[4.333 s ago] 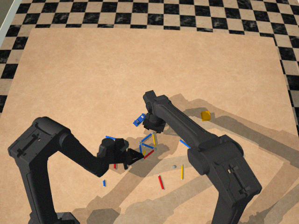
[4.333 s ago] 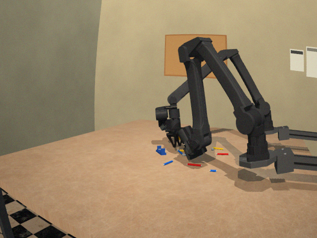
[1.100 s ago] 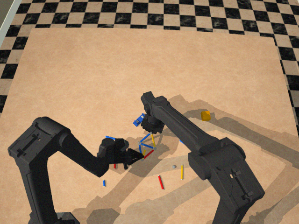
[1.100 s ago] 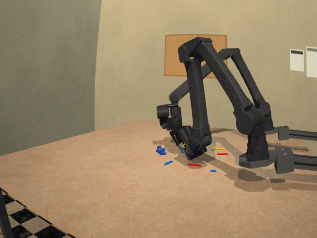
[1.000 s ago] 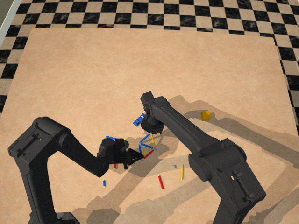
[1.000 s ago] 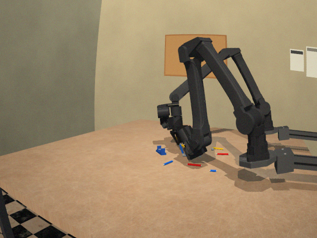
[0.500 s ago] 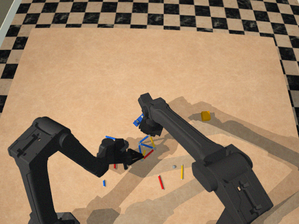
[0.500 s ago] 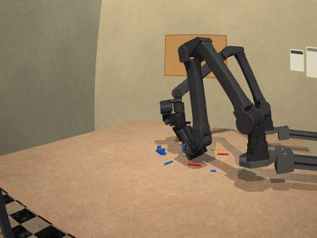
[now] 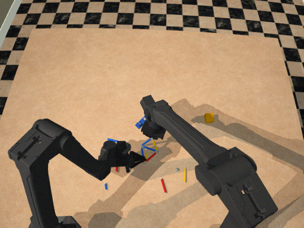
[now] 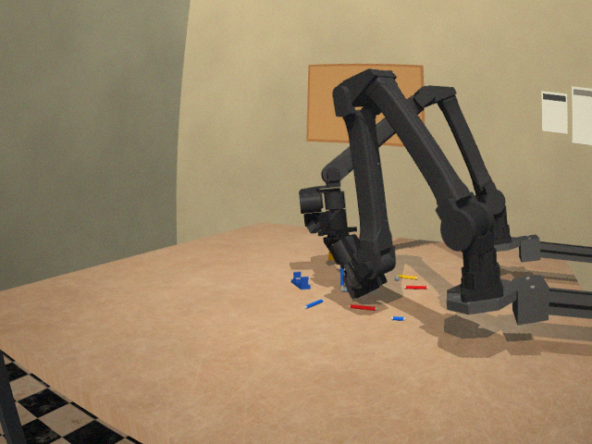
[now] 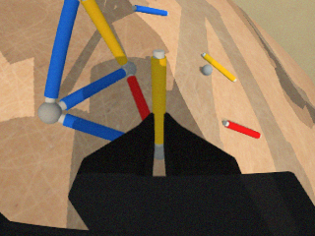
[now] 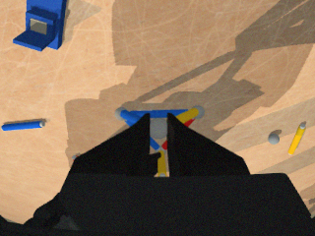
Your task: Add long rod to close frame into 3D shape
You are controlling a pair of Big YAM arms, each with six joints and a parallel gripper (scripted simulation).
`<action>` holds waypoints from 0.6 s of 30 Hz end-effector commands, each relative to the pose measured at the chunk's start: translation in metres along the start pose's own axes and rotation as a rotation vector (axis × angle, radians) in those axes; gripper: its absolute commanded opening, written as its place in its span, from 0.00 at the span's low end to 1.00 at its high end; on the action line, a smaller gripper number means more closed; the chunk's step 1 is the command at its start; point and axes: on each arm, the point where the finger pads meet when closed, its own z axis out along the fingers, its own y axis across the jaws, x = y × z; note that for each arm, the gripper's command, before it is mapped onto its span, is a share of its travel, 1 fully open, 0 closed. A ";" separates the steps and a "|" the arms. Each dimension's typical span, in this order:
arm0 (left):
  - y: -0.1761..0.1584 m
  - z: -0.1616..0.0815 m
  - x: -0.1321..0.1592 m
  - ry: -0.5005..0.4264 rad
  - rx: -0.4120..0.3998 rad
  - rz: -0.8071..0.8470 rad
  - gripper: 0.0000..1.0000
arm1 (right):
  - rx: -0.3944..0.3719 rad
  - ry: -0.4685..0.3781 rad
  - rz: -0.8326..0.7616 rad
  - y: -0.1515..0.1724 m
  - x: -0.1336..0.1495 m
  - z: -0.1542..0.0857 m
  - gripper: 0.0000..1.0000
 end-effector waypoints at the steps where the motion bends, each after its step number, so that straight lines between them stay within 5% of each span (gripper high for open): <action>1: 0.001 0.000 -0.003 -0.008 -0.001 0.010 0.00 | -0.003 0.007 -0.007 0.003 0.015 -0.010 0.00; 18: 0.001 0.000 -0.003 -0.008 -0.001 0.010 0.00 | -0.016 -0.016 0.009 0.006 0.029 -0.012 0.00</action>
